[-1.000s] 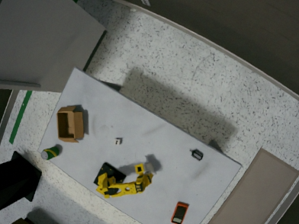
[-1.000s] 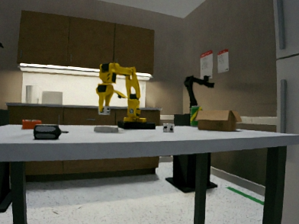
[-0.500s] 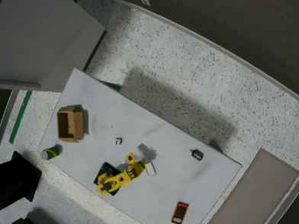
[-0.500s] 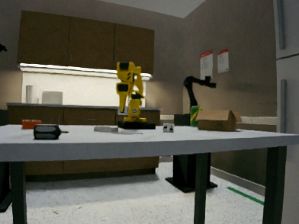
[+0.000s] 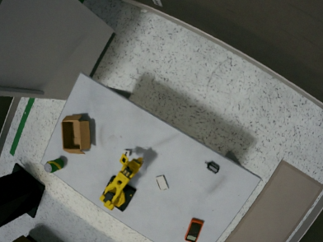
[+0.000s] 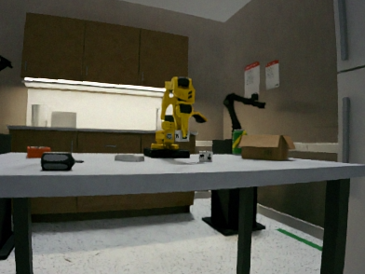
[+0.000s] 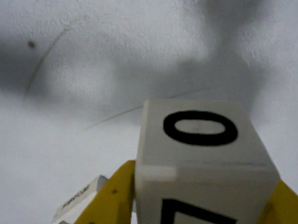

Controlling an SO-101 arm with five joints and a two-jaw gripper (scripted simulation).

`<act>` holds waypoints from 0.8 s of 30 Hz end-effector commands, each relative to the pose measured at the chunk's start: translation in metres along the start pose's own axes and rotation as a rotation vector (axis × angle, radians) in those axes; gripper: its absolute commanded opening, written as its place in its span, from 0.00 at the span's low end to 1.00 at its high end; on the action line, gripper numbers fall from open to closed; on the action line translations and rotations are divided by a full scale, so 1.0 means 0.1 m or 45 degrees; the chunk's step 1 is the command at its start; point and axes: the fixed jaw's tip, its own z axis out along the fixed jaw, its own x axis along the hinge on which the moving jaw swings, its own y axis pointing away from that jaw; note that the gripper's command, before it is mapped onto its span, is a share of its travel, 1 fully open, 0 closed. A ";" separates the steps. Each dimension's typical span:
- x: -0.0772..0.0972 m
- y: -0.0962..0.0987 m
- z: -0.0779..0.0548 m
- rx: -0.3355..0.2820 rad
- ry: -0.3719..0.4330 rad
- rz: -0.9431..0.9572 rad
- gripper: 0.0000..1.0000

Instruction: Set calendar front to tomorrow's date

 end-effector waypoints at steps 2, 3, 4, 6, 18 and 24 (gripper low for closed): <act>-0.18 -0.01 -0.02 0.016 -0.002 -0.095 0.00; -0.20 -0.02 -0.02 0.016 -0.002 -0.106 0.00; -0.21 -0.02 -0.02 0.016 -0.003 -0.114 0.00; -0.22 -0.02 -0.02 0.016 -0.003 -0.124 0.00; -0.28 -0.02 -0.02 0.017 -0.004 -0.157 0.00; -0.50 0.00 -0.03 0.019 -0.007 -0.283 0.00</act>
